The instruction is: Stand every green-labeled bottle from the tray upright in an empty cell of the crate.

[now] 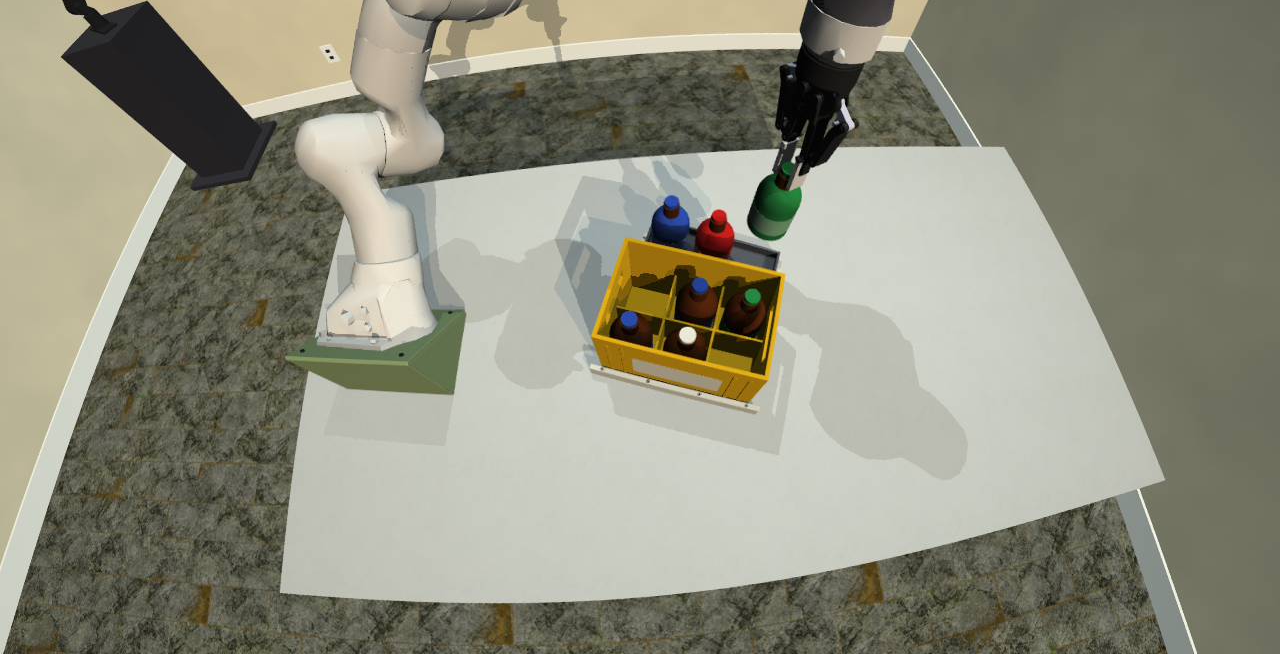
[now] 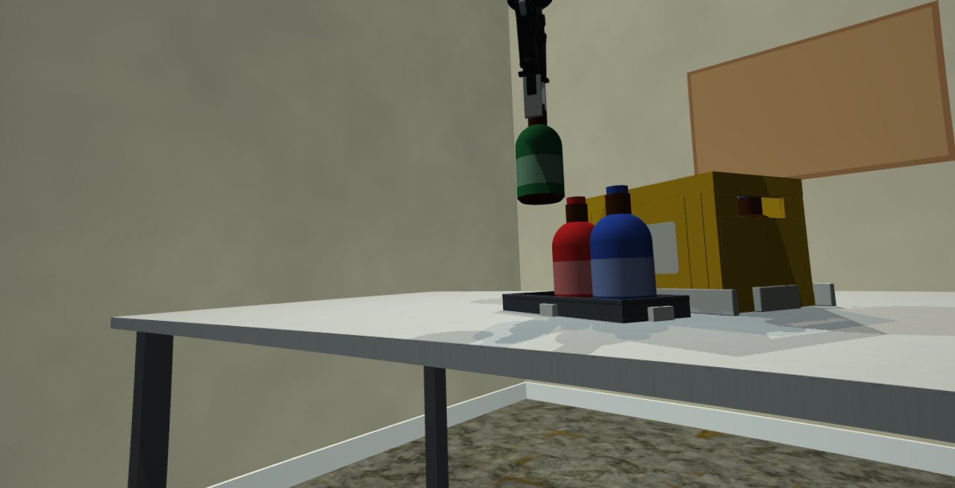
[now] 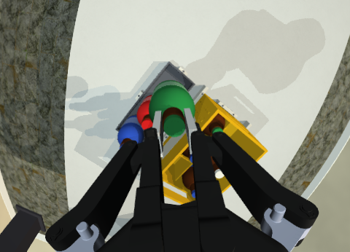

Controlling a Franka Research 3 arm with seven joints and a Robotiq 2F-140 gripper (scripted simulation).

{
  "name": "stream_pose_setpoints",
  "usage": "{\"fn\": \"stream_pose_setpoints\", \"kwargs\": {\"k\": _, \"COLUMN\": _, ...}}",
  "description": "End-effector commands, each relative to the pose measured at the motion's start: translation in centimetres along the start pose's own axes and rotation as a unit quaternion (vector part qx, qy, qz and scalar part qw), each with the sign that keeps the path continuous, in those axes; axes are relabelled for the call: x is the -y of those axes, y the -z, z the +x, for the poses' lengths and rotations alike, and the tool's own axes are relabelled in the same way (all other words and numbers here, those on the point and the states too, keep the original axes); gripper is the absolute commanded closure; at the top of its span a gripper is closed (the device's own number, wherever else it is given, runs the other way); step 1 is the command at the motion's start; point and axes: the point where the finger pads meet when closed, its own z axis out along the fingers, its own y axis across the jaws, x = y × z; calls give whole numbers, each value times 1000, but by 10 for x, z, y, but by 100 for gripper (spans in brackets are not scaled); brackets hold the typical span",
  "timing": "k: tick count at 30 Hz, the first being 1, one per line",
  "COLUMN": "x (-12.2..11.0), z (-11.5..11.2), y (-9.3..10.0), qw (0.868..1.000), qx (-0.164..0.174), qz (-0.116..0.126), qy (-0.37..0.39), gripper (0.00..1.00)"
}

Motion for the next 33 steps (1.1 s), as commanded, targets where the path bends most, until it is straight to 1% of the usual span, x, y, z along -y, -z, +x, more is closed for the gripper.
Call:
{"fn": "stream_pose_setpoints", "kwargs": {"k": 1, "x": -4, "z": -1, "y": 7, "qw": 1000, "qx": -3, "qz": -6, "qy": -4, "gripper": 100}}
{"fn": "stream_pose_setpoints", "kwargs": {"k": 16, "x": -4, "z": -2, "y": 22, "qw": 1000, "qx": -3, "qz": -6, "qy": -4, "gripper": 100}}
{"fn": "stream_pose_setpoints", "kwargs": {"k": 26, "x": -4, "z": -2, "y": 28, "qw": 1000, "qx": -3, "qz": -6, "qy": -4, "gripper": 100}}
{"fn": "stream_pose_setpoints", "kwargs": {"k": 33, "x": -4, "z": -2, "y": 29, "qw": 1000, "qx": -3, "qz": -6, "qy": -4, "gripper": 100}}
